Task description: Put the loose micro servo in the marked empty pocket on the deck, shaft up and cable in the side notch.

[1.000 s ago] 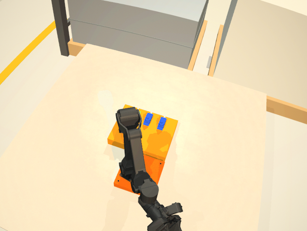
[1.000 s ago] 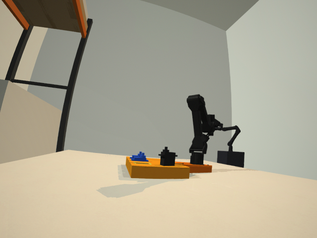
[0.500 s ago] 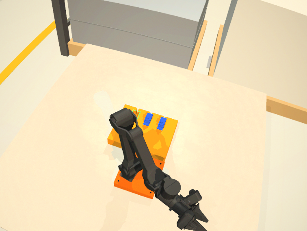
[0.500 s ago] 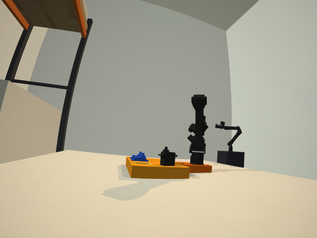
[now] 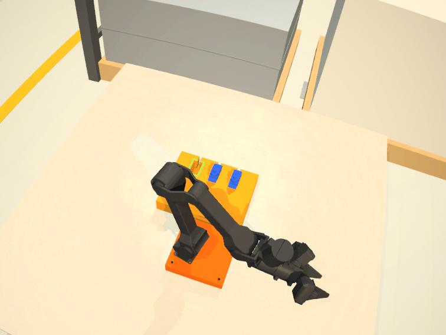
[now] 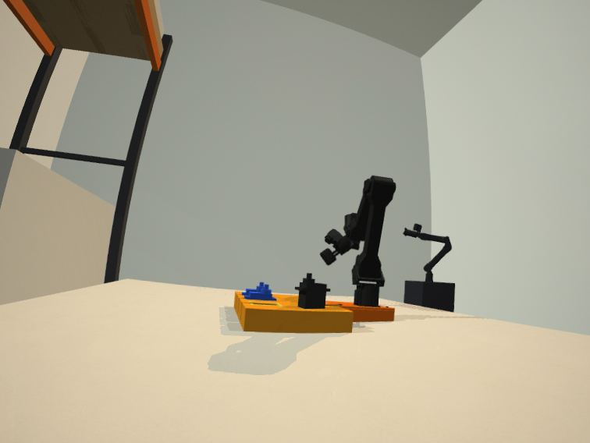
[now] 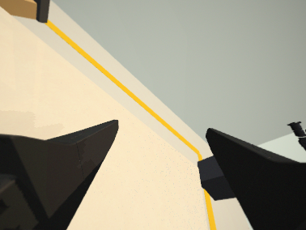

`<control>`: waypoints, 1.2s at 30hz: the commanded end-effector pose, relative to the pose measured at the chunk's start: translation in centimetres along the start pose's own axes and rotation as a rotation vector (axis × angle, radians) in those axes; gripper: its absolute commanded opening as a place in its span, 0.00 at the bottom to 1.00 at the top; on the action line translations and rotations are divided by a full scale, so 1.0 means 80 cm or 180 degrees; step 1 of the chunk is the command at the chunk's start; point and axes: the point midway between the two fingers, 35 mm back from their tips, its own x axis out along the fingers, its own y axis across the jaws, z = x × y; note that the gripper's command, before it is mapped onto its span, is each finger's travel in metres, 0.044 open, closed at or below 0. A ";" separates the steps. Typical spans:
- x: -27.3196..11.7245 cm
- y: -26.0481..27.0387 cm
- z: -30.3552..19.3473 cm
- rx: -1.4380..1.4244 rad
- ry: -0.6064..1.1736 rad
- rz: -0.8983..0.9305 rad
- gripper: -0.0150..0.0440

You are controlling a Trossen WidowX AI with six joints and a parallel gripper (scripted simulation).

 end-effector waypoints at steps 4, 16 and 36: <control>0.010 0.082 0.046 0.0163 -0.0075 0.0669 1.00; -0.025 0.229 0.113 0.0213 -0.0041 0.1868 1.00; -0.246 0.440 0.156 -0.0482 0.0707 0.3779 1.00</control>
